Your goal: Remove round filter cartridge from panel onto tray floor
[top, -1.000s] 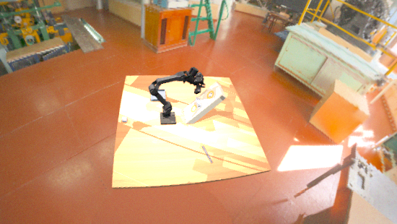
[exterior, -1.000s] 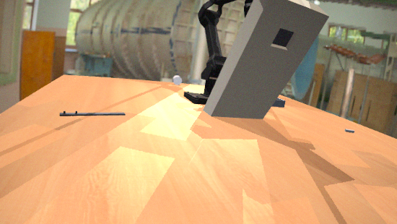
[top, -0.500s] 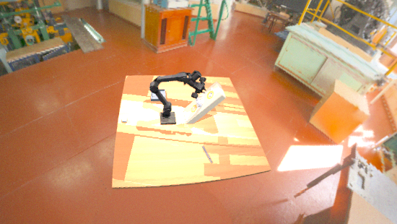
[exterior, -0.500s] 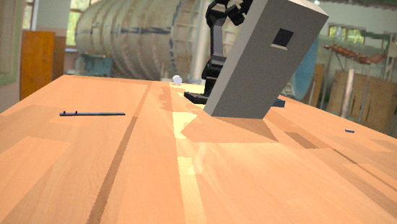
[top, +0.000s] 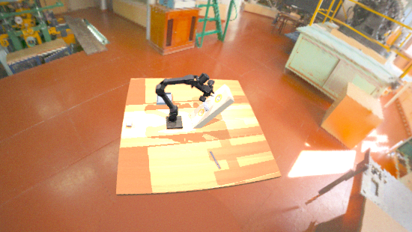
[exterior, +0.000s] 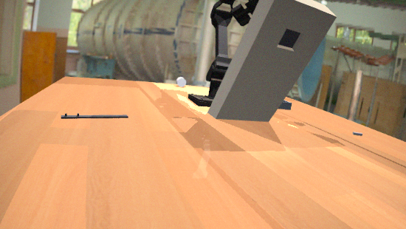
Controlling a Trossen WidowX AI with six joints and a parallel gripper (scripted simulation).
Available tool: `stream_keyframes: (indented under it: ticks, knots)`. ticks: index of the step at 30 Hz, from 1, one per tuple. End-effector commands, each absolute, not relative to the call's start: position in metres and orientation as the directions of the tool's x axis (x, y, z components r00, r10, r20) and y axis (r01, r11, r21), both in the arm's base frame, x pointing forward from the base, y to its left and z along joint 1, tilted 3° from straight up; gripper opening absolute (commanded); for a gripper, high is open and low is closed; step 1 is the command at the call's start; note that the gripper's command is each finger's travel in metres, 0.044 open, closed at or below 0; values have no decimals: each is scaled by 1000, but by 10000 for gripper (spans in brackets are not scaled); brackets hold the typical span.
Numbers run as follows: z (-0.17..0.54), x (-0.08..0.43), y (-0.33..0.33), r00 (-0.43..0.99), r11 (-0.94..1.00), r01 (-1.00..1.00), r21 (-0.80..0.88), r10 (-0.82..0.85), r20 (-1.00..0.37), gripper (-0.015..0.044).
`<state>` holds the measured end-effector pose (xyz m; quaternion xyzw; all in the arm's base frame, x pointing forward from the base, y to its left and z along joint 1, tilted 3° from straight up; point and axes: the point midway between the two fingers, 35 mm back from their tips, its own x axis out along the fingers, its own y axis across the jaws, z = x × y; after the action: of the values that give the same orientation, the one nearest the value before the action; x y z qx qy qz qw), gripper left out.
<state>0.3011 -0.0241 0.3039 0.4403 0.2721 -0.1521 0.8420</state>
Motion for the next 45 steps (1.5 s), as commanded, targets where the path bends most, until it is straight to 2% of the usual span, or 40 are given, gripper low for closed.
stream_keyframes:
  ticks: [1,28,45]
  knots:
    - [301,307,-24,807,563,495,662,-14,-591,90]
    - [275,341,-24,808,563,493,663,-14,-589,90]
    - [274,341,-25,808,563,493,663,-14,-589,90]
